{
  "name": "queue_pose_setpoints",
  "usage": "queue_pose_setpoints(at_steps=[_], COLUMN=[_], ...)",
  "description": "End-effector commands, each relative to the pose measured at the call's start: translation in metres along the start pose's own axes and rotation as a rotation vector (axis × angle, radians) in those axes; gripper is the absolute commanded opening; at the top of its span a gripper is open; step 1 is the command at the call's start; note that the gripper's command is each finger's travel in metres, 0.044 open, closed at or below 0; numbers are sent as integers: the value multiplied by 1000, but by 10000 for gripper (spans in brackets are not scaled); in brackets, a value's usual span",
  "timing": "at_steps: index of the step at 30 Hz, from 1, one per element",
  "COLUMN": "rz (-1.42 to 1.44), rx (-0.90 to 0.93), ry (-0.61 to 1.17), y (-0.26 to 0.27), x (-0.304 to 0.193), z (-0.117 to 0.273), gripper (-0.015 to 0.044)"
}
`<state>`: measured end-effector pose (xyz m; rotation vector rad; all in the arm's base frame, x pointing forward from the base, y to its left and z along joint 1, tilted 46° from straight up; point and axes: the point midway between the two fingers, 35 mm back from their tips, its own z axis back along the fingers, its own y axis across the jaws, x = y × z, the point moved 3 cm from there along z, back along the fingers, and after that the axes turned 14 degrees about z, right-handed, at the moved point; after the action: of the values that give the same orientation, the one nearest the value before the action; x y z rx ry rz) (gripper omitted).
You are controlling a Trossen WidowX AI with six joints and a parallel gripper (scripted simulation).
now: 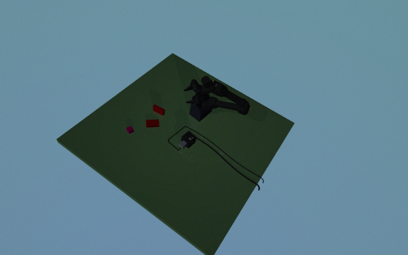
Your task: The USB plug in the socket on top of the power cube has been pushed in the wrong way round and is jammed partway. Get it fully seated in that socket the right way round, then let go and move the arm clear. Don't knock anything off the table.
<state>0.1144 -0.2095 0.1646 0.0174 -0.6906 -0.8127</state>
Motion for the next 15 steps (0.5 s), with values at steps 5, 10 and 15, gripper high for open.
queue_pose_setpoints(at_steps=[5, 10, 15], rz=[941, 1313, 1636], rx=[487, 734, 990], ry=[168, 158, 97], y=[98, 140, 180], x=[-2, -13, -28], z=[-45, -56, -63], gripper=[440, 440, 440])
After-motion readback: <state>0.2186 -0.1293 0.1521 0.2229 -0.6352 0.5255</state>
